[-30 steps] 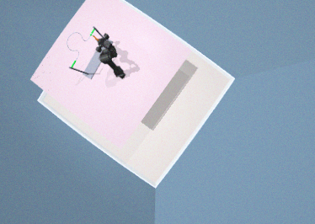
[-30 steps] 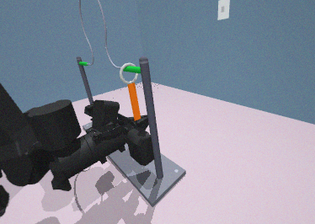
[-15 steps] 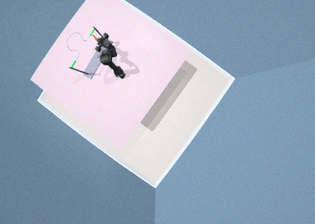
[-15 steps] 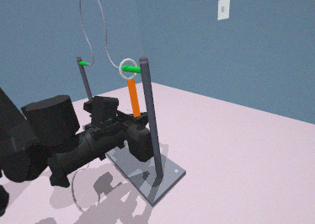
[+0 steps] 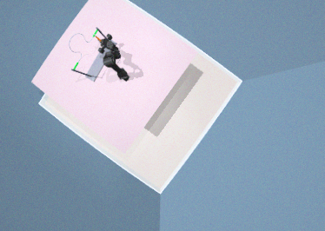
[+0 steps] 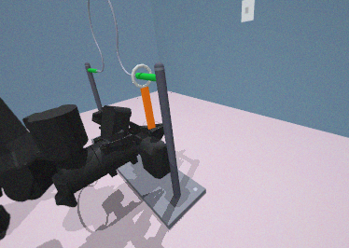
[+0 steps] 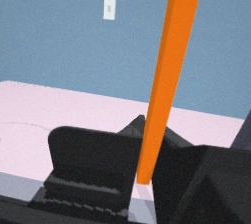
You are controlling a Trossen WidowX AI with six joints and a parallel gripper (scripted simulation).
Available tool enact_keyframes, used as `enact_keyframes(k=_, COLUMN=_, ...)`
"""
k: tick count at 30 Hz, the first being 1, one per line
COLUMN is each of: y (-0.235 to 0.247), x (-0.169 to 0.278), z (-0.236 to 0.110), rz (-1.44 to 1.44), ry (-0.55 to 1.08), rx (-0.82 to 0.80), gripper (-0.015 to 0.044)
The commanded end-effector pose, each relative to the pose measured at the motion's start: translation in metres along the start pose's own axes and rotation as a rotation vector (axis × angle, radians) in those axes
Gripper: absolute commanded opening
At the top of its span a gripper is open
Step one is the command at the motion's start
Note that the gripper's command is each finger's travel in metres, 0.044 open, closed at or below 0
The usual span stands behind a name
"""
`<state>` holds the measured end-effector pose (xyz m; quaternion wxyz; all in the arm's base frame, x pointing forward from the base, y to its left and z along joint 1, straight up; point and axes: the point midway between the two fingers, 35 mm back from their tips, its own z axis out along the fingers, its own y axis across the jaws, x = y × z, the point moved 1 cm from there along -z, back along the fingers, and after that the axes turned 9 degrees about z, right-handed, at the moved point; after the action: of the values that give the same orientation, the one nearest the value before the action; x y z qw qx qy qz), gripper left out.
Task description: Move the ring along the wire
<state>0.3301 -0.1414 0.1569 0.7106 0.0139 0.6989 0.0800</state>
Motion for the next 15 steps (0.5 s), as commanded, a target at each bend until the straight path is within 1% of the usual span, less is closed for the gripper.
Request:
enact_keyframes(k=1, y=0.003, x=0.0, z=0.0, rz=0.007, ry=0.0, rx=0.002, gripper=-0.015)
enact_keyframes(k=15, y=0.017, x=0.003, z=0.0, rz=0.01, ry=0.001, rx=0.002, gripper=-0.015)
